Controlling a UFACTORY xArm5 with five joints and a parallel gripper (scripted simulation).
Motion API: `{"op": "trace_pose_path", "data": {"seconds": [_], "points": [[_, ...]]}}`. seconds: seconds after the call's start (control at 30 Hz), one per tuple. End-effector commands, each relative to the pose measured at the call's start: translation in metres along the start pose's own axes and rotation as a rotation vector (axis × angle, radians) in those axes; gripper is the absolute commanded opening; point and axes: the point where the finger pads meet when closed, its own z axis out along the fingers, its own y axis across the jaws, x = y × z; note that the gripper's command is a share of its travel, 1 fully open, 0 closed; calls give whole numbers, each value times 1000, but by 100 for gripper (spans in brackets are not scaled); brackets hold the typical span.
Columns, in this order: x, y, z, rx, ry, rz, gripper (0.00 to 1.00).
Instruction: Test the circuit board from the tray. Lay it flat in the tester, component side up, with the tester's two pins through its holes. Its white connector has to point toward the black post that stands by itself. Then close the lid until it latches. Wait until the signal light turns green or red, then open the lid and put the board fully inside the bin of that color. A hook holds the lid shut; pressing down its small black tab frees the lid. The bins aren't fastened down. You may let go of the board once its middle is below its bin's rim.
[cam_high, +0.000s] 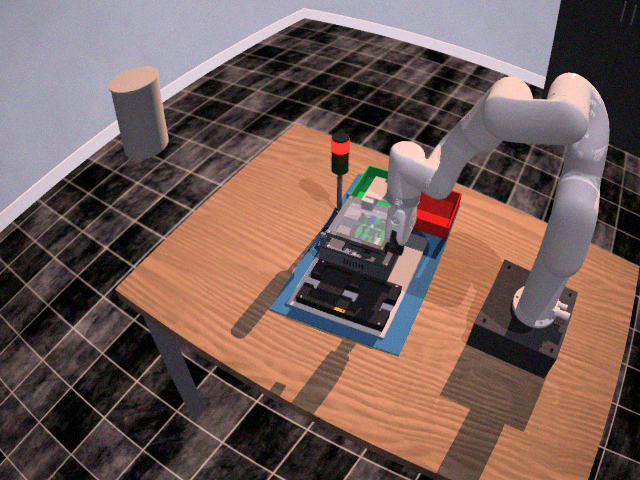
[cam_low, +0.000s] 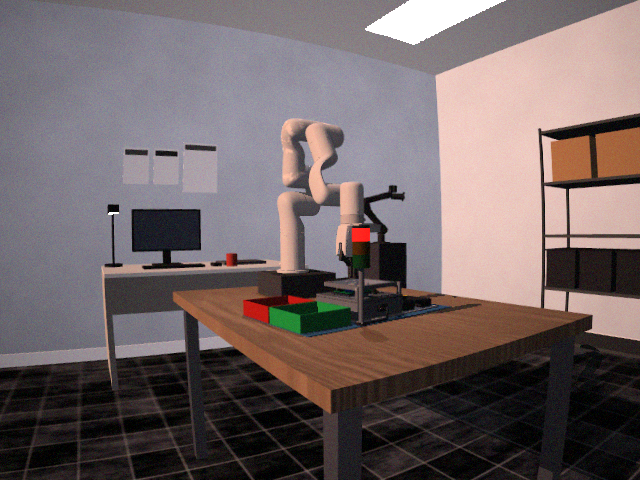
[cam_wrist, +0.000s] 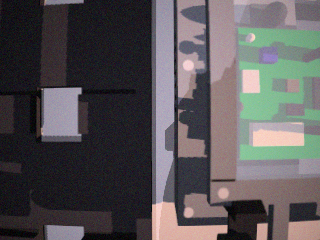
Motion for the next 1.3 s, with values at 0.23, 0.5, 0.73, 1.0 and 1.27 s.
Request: {"op": "trace_pose_path", "data": {"seconds": [0.23, 0.5, 0.73, 1.0, 1.27], "points": [[1, 0, 0, 0, 4, 0, 0], [1, 0, 0, 0, 4, 0, 0], [1, 0, 1, 0, 4, 0, 0], [1, 0, 2, 0, 4, 0, 0], [1, 0, 3, 0, 4, 0, 0]]}}
